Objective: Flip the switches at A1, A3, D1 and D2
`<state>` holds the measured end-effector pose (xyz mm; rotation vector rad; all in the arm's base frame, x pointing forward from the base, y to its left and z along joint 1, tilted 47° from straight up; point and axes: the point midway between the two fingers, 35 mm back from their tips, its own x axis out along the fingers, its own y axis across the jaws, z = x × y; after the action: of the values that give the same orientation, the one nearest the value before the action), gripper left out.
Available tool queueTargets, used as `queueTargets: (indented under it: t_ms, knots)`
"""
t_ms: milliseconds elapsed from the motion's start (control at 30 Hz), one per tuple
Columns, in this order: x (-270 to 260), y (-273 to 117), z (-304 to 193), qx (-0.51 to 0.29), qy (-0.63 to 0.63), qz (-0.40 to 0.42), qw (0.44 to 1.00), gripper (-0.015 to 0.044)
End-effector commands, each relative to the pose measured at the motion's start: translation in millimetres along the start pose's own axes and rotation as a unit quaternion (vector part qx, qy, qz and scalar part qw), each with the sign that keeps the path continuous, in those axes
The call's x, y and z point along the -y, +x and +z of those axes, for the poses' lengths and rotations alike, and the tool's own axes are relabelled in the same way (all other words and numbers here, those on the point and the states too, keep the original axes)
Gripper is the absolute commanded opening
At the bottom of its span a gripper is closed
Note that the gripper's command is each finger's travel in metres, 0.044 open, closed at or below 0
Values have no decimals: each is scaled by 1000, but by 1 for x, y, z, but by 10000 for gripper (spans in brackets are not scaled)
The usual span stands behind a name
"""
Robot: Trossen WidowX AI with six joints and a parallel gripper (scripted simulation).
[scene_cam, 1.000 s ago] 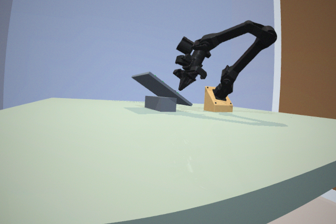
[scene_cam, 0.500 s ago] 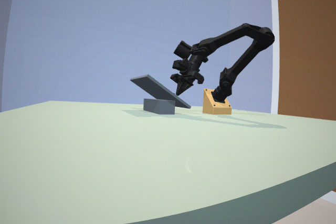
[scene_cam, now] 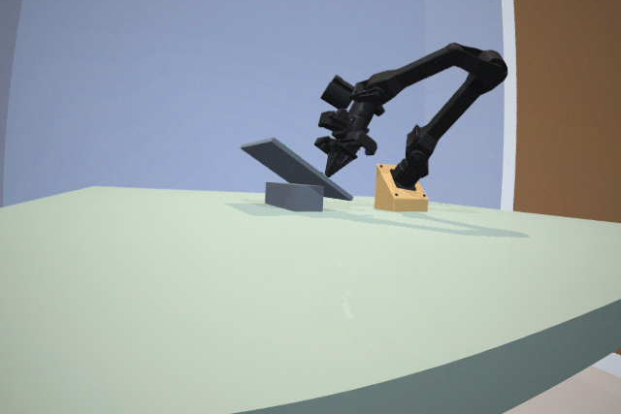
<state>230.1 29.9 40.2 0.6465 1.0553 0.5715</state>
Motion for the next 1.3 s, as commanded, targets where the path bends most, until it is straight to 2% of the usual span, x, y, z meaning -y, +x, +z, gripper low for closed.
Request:
queueTargets:
  t_ms: [0, 1167, 1267]
  knots:
    - [1, 1, 0, 0, 2, -1, 1000, 0]
    - [0, 5, 0, 0, 2, -1, 1000, 0]
    - [3, -11, 0, 2, 1, -5, 1000, 0]
